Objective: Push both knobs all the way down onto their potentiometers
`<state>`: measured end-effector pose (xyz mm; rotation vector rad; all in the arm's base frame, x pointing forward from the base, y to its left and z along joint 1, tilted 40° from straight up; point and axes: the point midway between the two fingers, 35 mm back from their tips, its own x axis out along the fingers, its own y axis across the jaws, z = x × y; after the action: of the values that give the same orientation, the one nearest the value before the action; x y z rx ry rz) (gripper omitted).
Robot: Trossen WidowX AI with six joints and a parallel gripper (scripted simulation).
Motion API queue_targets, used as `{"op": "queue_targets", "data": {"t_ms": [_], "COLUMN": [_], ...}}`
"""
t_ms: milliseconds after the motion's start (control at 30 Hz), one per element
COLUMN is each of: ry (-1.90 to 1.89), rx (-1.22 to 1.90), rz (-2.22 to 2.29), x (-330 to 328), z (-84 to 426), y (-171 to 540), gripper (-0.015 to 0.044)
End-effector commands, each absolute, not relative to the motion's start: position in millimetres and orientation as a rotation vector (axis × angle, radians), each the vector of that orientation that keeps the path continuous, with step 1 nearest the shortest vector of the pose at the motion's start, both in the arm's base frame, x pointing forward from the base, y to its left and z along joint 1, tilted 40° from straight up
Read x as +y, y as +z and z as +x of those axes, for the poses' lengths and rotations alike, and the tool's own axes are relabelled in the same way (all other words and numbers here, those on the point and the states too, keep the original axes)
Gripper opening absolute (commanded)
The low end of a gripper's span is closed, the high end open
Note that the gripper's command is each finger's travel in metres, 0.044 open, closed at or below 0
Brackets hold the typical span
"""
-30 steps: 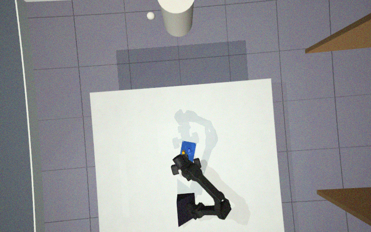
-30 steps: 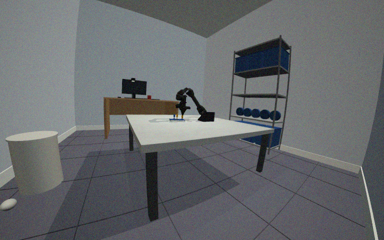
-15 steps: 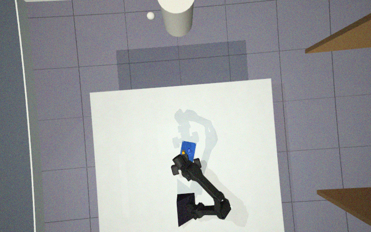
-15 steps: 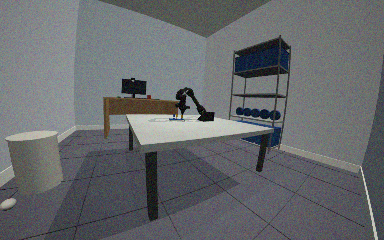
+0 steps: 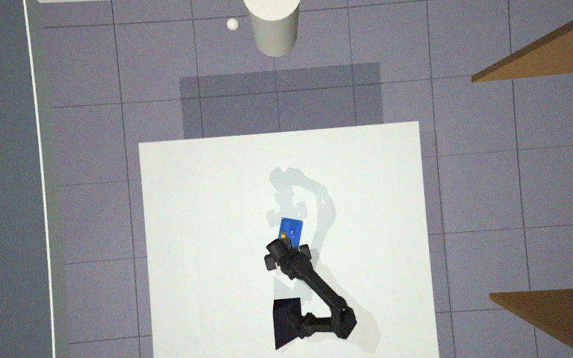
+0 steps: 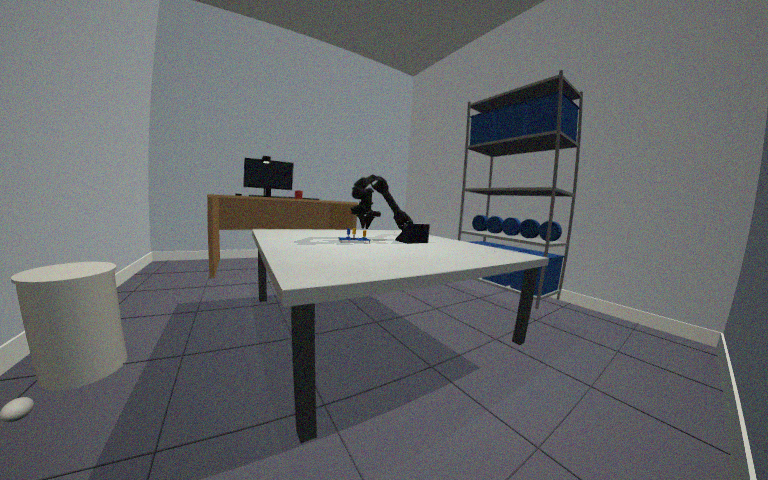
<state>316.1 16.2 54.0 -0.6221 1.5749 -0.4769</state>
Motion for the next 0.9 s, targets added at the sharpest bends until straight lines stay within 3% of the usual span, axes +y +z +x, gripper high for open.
{"op": "queue_targets", "data": {"t_ms": [0,133,867], "ry": [-0.501,-0.531,0.010], "rx": [1.531,1.468,1.668], "rz": [-0.571,-0.501,-1.059], "x": [13.7,9.6,11.0], "z": [324.4,337.0,363.5], "y": [58.8,67.1,79.7], "gripper": [0.0105,0.0000,0.0000]}}
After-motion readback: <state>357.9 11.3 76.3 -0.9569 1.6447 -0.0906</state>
